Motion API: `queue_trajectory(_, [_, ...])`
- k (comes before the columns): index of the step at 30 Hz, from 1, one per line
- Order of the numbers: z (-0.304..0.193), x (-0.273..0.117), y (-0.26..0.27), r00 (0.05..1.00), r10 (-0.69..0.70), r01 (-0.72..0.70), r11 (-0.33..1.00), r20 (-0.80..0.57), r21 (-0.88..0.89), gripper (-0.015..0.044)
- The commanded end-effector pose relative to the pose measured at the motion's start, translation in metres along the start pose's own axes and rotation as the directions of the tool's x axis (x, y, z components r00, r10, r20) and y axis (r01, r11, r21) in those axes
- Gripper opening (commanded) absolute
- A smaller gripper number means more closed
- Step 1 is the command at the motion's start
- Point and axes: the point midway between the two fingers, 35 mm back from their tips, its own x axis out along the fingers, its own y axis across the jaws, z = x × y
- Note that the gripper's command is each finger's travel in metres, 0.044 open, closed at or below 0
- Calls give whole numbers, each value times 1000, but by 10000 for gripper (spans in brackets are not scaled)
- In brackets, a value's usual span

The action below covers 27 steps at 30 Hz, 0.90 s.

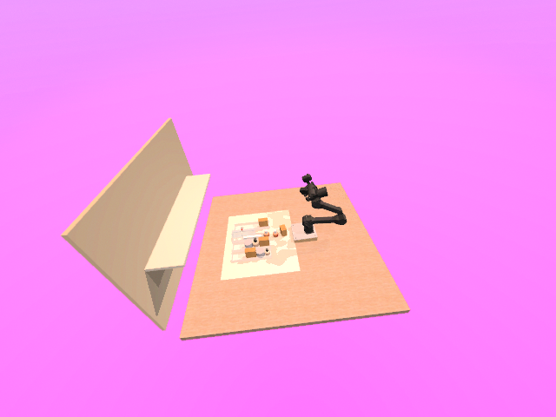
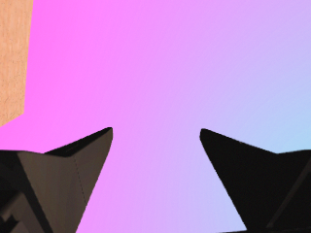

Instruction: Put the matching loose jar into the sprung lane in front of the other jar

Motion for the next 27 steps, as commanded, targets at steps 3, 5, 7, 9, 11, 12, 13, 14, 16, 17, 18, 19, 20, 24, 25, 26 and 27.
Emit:
queue_trajectory(3, [14, 1, -19, 998, -59, 63, 970, 27, -236, 440])
queue_trajectory(5, [38, 2, -43, 988, -131, 155, 837, 83, -524, 440])
queue_trajectory(7, [65, 0, -64, 969, -192, 244, 616, 158, -749, 440])
queue_trajectory(9, [94, -3, -80, 940, -235, 317, 337, 247, -887, 440])
queue_trajectory(11, [113, -6, -87, 919, -253, 349, 158, 304, -924, 440])
queue_trajectory(12, [122, -8, -90, 907, -260, 361, 70, 332, -930, 440])
queue_trajectory(13, [131, -10, -93, 894, -265, 370, -17, 361, -929, 440])
queue_trajectory(14, [140, -12, -95, 881, -268, 376, -103, 390, -921, 440])
queue_trajectory(16, [158, -17, -99, 852, -270, 380, -273, 450, -884, 440])
queue_trajectory(17, [167, -20, -100, 836, -267, 377, -355, 480, -855, 440])
queue_trajectory(18, [176, -22, -101, 819, -264, 371, -434, 510, -821, 440])
queue_trajectory(19, [186, -25, -101, 802, -258, 361, -510, 539, -781, 440])
queue_trajectory(20, [195, -28, -101, 783, -250, 348, -582, 569, -735, 440])
queue_trajectory(24, [232, -42, -96, 704, -194, 261, -824, 683, -503, 440])
queue_trajectory(25, [241, -46, -94, 682, -175, 230, -870, 710, -435, 440])
queue_trajectory(26, [250, -50, -91, 660, -154, 196, -910, 735, -366, 440])
queue_trajectory(27, [258, -54, -88, 637, -131, 159, -942, 760, -295, 440])
